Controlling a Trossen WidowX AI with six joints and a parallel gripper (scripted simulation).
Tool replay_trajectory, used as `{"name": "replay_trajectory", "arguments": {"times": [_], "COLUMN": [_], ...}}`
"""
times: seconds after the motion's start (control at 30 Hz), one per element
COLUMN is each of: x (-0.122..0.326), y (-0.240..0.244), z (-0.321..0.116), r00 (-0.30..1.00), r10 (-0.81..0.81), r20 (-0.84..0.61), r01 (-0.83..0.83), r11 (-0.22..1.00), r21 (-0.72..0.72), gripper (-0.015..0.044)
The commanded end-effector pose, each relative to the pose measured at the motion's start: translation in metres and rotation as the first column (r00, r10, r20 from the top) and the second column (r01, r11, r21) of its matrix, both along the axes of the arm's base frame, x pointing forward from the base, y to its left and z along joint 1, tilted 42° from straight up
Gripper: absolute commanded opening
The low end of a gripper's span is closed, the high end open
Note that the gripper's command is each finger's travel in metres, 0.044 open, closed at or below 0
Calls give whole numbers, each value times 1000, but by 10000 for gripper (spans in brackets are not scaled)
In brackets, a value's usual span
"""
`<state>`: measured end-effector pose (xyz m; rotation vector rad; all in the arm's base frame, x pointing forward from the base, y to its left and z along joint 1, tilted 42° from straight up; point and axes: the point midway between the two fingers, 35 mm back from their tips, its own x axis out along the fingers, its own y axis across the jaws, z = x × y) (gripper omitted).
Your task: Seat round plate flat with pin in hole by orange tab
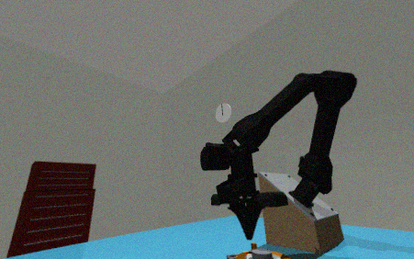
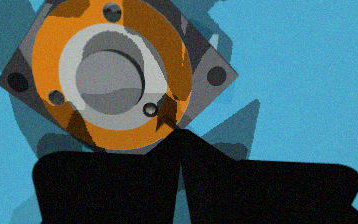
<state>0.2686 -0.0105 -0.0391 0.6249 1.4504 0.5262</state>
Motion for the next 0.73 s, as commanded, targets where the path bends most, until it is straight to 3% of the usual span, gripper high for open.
{"name": "replay_trajectory", "arguments": {"times": [0.0,0.7], "x": [1,-3], "y": [-15,-18], "z": [15,19], "r00": [1000,1000], "r10": [-2,-8], "r20": [13,6], "r01": [2,8], "r11": [1000,1000], "r21": [-9,-4], "gripper": [0,0]}}
